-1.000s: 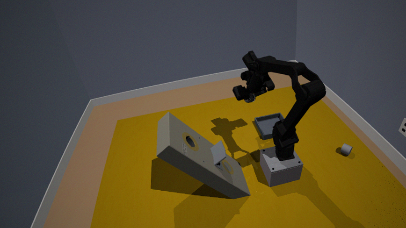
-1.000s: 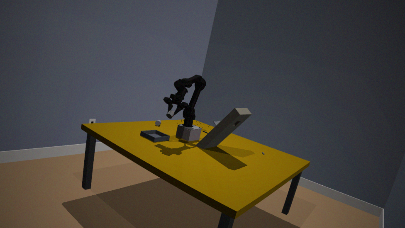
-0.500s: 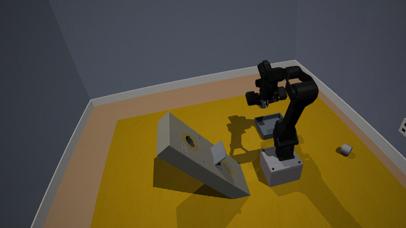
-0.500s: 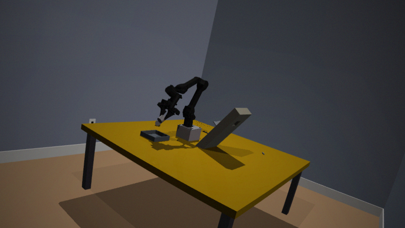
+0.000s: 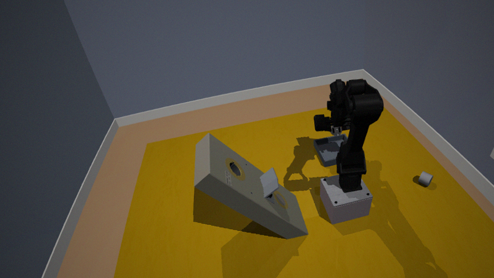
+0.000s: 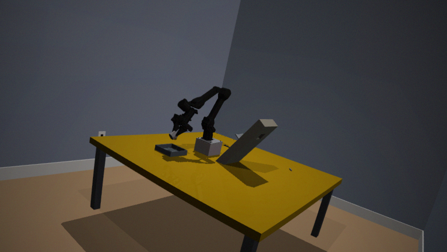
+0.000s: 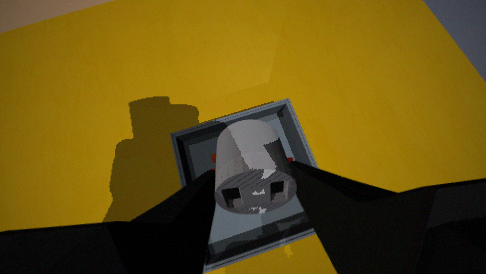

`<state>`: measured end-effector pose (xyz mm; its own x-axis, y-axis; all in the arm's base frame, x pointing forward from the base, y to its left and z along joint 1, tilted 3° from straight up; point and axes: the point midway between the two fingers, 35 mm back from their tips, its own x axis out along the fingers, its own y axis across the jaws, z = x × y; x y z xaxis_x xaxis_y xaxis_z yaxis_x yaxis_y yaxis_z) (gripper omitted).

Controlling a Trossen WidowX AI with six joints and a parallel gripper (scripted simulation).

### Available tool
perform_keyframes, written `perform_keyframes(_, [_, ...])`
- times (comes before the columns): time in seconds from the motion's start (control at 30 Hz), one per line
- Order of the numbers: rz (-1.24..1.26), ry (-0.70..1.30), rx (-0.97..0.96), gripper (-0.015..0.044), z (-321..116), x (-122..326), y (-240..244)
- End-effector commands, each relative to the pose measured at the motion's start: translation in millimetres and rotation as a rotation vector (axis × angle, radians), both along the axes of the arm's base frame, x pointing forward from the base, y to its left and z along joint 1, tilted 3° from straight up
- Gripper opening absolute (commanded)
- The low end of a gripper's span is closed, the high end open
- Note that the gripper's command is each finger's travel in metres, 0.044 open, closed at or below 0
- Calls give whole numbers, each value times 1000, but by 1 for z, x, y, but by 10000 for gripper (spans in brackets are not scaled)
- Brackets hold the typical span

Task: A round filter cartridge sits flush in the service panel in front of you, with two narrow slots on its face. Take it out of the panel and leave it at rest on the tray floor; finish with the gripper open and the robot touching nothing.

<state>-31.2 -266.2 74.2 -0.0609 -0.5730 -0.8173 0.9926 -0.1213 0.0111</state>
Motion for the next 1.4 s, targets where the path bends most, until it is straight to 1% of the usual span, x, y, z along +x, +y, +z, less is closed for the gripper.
perform_keyframes(0.0, [0, -2, 8, 0, -16, -1, -1])
perform_keyframes(0.43, [0, -2, 9, 0, -68, -1, -3])
perform_keyframes(0.6, [0, -2, 9, 0, -73, -1, -2])
perform_keyframes(1.17, [-3, -2, 13, 440, -69, -1, -2])
perform_keyframes(1.27, [-3, -2, 13, 440, -68, -1, -2])
perform_keyframes(1.37, [-3, -2, 13, 440, -42, -2, -4])
